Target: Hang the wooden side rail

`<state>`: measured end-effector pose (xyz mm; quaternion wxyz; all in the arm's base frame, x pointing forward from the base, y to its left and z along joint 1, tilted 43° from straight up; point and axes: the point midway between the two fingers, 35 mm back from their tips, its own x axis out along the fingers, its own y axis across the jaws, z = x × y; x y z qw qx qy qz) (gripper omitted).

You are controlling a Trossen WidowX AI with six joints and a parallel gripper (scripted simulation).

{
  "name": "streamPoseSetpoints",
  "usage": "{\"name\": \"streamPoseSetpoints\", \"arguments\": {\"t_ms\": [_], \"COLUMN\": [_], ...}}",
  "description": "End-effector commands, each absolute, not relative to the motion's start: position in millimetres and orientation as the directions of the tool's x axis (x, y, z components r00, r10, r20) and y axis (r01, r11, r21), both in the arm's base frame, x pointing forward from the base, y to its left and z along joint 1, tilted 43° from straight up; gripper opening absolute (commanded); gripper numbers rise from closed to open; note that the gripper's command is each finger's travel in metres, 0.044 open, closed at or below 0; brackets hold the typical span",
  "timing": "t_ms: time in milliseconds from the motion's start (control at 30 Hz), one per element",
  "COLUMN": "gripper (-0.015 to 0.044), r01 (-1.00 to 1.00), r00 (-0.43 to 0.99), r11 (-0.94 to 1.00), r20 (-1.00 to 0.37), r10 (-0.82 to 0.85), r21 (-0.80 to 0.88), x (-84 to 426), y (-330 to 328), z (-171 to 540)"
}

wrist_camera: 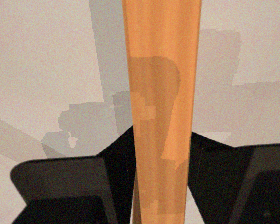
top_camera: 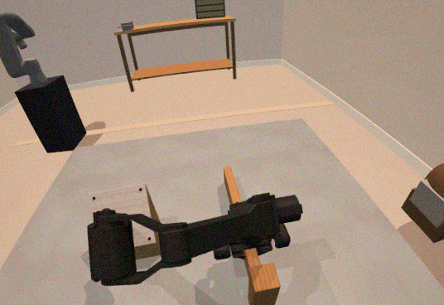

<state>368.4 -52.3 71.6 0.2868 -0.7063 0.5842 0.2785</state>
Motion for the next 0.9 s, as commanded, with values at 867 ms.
{"name": "streamPoseSetpoints", "arguments": {"t_ms": [867], "gripper": [0.0000], "r01": [-0.983], "r00": [0.173], "r11": [-0.162], "r20": [-0.728], "r10": [-0.664], "r21": [-0.087], "x": [369.3], "y": [-52.9], "z": [77.3]}}
